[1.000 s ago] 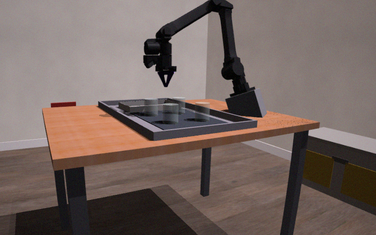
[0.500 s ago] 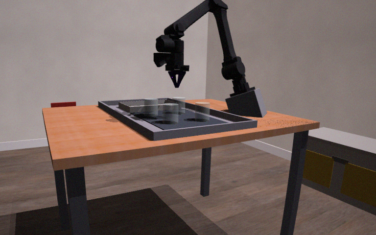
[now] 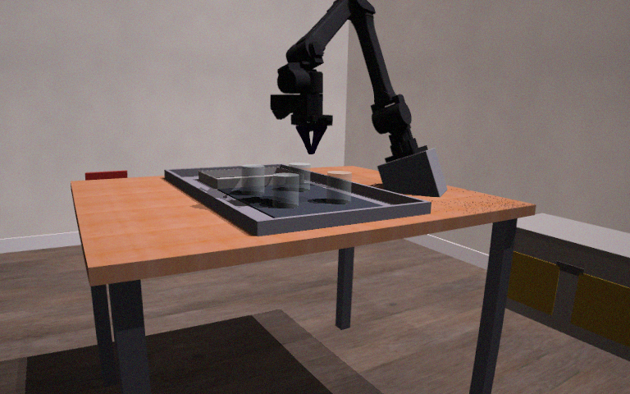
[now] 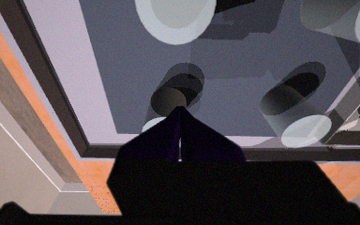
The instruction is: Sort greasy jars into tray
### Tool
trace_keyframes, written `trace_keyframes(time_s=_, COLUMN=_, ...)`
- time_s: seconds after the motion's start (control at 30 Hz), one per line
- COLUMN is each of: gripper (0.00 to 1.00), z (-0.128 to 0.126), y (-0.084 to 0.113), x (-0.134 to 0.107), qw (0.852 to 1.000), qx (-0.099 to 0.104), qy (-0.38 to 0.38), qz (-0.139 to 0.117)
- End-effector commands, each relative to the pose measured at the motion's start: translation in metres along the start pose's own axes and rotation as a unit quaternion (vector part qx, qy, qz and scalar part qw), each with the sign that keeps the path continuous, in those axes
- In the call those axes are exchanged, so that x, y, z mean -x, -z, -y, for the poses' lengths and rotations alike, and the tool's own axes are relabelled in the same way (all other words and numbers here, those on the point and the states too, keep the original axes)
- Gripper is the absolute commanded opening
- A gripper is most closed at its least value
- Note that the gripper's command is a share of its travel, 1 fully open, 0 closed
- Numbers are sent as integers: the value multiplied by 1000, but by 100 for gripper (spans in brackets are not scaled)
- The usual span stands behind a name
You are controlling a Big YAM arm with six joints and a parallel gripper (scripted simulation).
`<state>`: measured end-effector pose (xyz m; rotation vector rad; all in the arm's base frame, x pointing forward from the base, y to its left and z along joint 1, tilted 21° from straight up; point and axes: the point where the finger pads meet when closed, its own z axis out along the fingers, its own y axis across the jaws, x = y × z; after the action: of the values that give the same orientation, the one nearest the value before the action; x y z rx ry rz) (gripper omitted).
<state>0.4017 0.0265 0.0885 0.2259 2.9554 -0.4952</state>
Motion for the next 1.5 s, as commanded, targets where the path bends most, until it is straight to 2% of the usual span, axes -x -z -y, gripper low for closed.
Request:
trace_keyframes(time_s=0.0, gripper=0, z=-2, y=-4, x=23, qw=1000, qx=5, qy=-19, qz=18)
trace_keyframes(time_s=0.1, gripper=0, z=-3, y=-19, x=23, qw=1000, qx=5, qy=-19, qz=18)
trace_keyframes(time_s=0.17, gripper=0, z=-3, y=-19, x=23, qw=1000, qx=5, qy=-19, qz=18)
trace_keyframes(time_s=0.43, gripper=0, z=-3, y=-57, x=25, qw=1000, qx=5, qy=-19, qz=18)
trace_keyframes(time_s=1.47, gripper=0, z=-6, y=-69, x=14, qw=1000, qx=5, qy=-19, qz=18)
